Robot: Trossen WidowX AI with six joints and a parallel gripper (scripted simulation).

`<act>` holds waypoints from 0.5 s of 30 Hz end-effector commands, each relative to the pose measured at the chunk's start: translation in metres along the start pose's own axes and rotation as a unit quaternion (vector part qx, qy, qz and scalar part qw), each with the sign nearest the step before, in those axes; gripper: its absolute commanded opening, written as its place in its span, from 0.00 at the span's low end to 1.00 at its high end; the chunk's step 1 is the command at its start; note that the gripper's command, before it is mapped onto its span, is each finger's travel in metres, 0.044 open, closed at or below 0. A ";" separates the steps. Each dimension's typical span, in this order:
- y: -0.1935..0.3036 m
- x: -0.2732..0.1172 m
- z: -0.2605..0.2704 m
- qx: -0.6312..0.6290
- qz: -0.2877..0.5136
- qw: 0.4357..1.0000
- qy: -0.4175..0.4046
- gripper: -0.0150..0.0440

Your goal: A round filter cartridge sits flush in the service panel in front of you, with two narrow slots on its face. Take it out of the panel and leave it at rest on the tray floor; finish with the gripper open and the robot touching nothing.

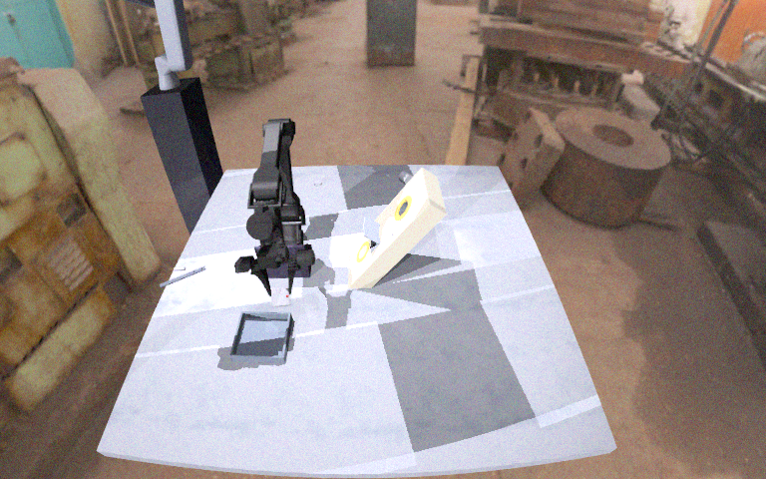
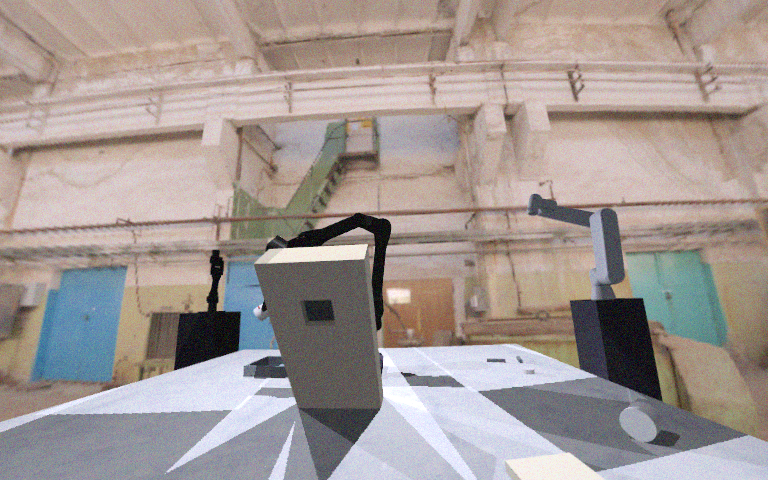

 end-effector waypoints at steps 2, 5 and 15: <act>0.006 0.021 -0.032 0.050 -0.009 0.998 0.030 0.25; 0.013 0.033 -0.051 0.079 -0.012 0.996 0.047 0.25; 0.038 0.059 -0.093 0.153 -0.018 0.984 0.090 0.25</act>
Point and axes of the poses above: the point midway between the two fingers, 35 mm back from their tips, its own x axis out along the fingers, its own z axis across the jaws, y = z × x, the point moved 1 cm from there along -x, back along the fingers, and after that the axes turned 14 degrees about x, right-handed, at the moved point
